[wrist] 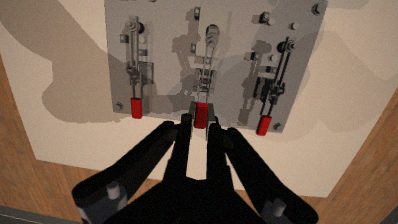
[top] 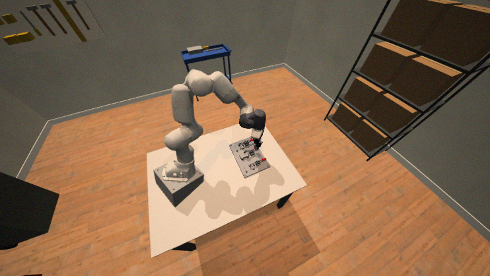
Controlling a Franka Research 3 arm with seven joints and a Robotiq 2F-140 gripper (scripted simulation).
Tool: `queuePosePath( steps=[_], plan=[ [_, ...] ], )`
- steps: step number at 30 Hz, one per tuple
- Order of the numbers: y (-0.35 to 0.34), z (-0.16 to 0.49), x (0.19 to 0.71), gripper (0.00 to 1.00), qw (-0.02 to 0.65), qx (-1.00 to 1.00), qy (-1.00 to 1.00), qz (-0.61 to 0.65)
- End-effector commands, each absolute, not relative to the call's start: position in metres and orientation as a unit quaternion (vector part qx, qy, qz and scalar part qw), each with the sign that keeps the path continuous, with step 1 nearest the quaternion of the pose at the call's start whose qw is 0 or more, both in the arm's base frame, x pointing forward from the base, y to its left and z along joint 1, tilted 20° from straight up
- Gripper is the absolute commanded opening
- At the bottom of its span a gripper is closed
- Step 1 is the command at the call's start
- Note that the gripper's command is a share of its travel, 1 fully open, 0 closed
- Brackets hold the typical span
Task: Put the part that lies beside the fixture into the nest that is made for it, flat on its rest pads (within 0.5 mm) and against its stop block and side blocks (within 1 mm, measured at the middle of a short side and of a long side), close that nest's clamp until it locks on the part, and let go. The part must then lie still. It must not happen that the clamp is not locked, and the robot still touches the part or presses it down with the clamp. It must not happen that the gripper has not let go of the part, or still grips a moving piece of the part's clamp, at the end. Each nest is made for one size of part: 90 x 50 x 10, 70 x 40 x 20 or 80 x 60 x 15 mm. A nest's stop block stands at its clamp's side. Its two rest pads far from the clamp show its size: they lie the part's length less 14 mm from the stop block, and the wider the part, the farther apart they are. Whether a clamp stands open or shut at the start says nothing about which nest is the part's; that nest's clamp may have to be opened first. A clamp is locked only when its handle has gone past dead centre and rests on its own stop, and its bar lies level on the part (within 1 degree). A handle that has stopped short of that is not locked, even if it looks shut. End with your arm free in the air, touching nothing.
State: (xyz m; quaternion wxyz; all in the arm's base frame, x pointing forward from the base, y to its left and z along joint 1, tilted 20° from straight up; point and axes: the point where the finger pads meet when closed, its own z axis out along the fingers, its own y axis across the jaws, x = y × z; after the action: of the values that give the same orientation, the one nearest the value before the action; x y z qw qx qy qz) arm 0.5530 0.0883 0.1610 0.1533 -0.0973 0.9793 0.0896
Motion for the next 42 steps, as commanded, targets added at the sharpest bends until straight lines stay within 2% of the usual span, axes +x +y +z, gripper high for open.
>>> queuePosePath(
  steps=[1, 42],
  plan=[
    [0.089, 0.159, 0.558, 0.0, 0.155, -0.089, 0.98, 0.088],
    [0.094, 0.147, 0.572, 0.0, 0.155, -0.089, 0.98, 0.088]
  ],
)
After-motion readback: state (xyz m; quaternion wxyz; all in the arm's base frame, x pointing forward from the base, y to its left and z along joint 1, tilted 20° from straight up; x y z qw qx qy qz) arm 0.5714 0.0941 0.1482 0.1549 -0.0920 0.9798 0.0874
